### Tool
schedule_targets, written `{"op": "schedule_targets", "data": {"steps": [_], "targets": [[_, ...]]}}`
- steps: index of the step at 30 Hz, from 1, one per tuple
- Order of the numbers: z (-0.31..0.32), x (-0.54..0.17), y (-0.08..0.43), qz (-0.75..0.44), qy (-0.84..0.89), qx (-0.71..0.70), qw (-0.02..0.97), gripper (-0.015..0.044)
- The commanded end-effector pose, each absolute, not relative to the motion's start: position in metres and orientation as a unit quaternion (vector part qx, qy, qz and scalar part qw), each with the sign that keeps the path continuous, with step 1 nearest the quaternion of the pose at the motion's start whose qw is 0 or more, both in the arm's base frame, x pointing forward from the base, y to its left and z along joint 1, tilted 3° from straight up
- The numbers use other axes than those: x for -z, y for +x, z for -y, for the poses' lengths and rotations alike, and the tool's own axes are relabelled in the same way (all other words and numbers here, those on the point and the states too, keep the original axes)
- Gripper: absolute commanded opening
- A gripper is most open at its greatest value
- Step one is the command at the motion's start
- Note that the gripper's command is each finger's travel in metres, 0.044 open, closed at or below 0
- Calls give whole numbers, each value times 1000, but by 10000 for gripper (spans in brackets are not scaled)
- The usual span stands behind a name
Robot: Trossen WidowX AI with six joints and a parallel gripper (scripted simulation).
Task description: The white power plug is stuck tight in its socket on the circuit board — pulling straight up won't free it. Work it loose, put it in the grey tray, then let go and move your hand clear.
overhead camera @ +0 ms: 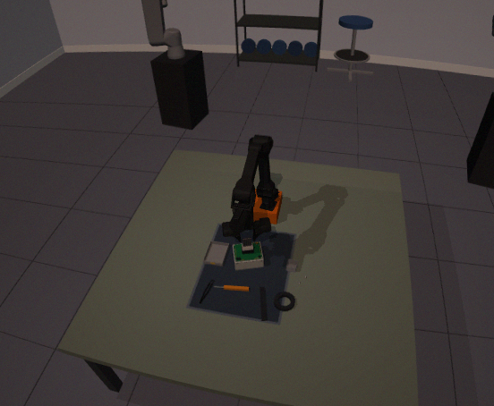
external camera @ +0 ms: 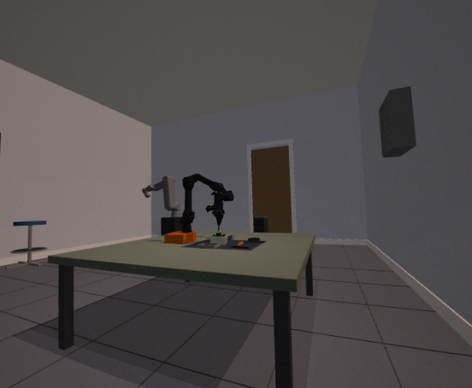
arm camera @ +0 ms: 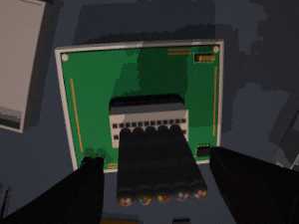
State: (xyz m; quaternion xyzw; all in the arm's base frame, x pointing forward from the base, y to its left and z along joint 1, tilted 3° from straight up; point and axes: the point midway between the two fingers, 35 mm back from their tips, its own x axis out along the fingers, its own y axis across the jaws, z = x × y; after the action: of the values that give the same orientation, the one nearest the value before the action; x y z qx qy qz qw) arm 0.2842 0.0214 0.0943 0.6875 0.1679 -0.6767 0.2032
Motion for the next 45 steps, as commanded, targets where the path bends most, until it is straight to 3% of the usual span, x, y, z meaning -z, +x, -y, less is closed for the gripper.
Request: {"op": "schedule_targets", "data": {"steps": [1, 14, 24, 45], "targets": [[-21, -89, 284, -167, 687, 678, 201, 249], [-21, -77, 285, -167, 687, 678, 201, 249], [-21, -77, 285, -167, 687, 678, 201, 0], [-28, -90, 280, -137, 694, 668, 230, 0]]}}
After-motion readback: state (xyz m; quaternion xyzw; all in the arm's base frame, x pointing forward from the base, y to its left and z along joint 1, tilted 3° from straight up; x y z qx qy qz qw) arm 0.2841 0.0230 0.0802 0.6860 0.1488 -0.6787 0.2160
